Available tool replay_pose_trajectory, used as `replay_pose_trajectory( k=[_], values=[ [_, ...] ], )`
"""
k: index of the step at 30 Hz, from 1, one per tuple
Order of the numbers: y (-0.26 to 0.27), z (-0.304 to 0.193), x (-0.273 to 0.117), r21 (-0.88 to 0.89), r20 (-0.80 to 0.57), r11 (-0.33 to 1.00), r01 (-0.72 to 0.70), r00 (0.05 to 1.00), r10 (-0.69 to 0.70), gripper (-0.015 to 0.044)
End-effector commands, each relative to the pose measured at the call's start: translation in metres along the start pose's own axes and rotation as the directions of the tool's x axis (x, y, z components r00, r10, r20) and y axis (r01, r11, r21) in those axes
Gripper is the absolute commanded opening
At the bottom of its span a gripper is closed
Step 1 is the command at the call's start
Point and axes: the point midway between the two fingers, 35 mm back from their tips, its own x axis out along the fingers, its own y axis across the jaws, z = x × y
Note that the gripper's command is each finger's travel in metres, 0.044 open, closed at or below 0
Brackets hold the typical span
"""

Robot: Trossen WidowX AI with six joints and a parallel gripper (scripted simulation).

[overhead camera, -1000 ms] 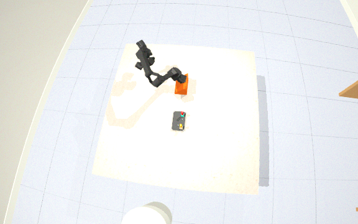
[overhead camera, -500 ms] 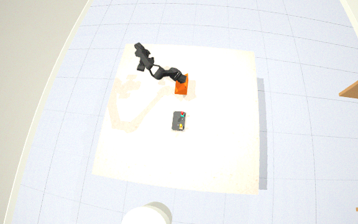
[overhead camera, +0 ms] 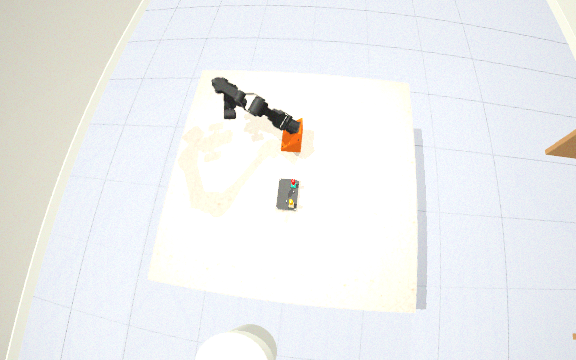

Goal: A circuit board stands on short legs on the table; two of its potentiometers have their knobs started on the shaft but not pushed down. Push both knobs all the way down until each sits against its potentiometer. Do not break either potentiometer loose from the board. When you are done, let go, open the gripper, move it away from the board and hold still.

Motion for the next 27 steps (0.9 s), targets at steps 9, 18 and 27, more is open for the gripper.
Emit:
replay_pose_trajectory(
  k=[9, 18, 27],
  values=[
    [-0.019, 0.004, 0.031, -0.208, 0.129, 0.965, 0.16, 0.982, -0.135, 0.0],
    [-0.037, 0.009, 0.054, -0.351, 0.241, 0.889, 0.293, 0.946, -0.216, 0.0],
    [-0.06, 0.015, 0.075, -0.482, 0.346, 0.768, 0.422, 0.897, -0.276, 0.0]
  ],
)
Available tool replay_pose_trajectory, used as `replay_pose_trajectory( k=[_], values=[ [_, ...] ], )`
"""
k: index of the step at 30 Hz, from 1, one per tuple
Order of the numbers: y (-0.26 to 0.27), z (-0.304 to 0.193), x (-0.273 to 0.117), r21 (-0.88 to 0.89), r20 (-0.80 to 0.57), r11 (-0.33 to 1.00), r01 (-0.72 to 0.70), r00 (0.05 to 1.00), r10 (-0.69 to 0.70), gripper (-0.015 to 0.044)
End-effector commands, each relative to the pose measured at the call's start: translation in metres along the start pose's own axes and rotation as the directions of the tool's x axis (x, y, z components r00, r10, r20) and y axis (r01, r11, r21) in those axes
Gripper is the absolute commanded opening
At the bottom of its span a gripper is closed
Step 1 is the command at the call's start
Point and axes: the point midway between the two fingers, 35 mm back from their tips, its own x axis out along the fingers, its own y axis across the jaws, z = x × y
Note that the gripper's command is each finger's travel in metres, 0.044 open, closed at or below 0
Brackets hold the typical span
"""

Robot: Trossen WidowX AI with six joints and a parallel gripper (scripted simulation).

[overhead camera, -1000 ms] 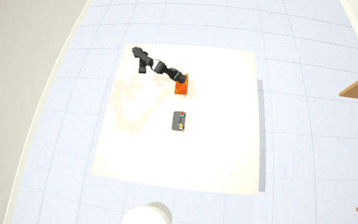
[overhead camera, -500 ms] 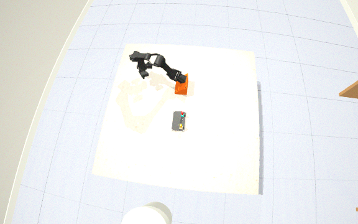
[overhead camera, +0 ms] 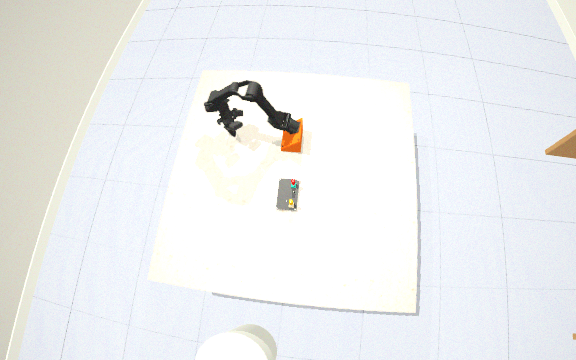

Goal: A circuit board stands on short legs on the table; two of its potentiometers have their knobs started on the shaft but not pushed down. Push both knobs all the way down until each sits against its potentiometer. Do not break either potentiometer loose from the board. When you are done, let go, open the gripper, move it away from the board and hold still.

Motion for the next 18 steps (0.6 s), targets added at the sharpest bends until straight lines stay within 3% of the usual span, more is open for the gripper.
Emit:
replay_pose_trajectory(
  k=[1, 18],
  values=[
    [-0.005, -0.004, 0.01, -0.082, 0.028, 0.996, 0.039, 0.999, -0.037, 0.0],
    [-0.038, -0.024, 0.058, -0.447, 0.18, 0.864, 0.232, 0.969, -0.167, 0.0]
  ],
)
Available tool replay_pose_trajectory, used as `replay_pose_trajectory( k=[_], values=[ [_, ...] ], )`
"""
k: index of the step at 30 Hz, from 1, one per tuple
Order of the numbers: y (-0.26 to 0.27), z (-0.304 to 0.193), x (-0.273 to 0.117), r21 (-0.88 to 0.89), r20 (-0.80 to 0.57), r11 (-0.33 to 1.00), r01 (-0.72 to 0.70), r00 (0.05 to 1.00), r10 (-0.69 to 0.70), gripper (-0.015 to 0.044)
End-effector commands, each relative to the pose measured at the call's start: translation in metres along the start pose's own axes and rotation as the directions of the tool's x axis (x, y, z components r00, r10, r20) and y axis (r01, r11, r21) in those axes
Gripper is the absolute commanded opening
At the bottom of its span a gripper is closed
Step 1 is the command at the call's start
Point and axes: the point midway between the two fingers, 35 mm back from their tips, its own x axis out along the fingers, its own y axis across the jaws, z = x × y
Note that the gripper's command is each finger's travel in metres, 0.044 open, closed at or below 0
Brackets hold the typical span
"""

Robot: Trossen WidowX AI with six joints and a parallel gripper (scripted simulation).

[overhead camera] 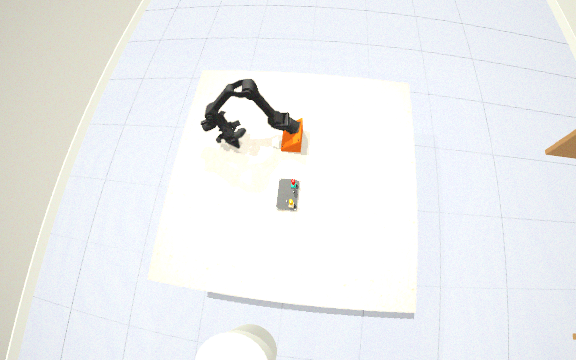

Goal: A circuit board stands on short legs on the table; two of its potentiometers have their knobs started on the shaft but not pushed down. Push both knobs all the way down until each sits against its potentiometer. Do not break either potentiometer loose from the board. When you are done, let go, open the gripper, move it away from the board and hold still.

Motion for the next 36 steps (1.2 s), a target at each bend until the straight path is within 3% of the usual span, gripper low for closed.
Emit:
replay_pose_trajectory(
  k=[1, 17, 36],
  values=[
    [-0.003, -0.007, 0.01, -0.086, 0.028, 0.996, 0.034, 0.999, -0.032, 0.0],
    [-0.032, -0.039, 0.054, -0.469, 0.179, 0.852, 0.231, 0.97, -0.164, 0.0],
    [-0.081, -0.072, 0.095, -0.783, 0.384, 0.449, 0.431, 0.902, -0.196, 0.0]
  ],
)
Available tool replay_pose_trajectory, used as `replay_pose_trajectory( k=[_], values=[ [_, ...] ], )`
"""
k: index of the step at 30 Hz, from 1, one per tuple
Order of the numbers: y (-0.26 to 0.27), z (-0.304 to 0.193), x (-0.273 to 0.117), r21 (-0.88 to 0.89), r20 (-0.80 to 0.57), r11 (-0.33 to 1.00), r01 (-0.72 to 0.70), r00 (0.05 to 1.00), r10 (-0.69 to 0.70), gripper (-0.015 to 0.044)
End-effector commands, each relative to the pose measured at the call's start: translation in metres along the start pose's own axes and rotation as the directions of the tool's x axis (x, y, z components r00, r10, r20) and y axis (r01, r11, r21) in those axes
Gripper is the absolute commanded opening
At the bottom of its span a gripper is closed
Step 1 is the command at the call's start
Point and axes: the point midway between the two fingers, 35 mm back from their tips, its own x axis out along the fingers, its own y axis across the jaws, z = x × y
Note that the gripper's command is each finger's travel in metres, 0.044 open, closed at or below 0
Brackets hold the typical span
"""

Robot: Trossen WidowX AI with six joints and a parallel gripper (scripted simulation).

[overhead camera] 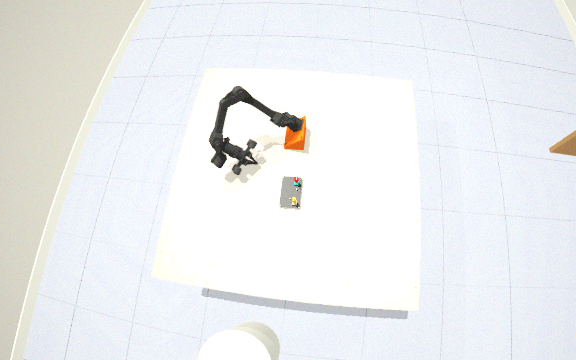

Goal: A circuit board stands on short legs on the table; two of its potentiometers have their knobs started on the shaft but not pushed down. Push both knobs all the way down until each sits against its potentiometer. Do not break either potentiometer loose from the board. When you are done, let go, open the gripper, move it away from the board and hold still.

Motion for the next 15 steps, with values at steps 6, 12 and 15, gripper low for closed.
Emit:
replay_pose_trajectory(
  k=[6, 12, 15],
  values=[
    [0.004, -0.028, 0.015, -0.245, 0.076, 0.966, 0.085, 0.995, -0.068, 0.0],
    [0.004, -0.049, 0.025, -0.41, 0.14, 0.9, 0.15, 0.985, -0.1, 0.0],
    [0.004, -0.06, 0.03, -0.486, 0.175, 0.855, 0.183, 0.978, -0.11, 0.0]
  ],
)
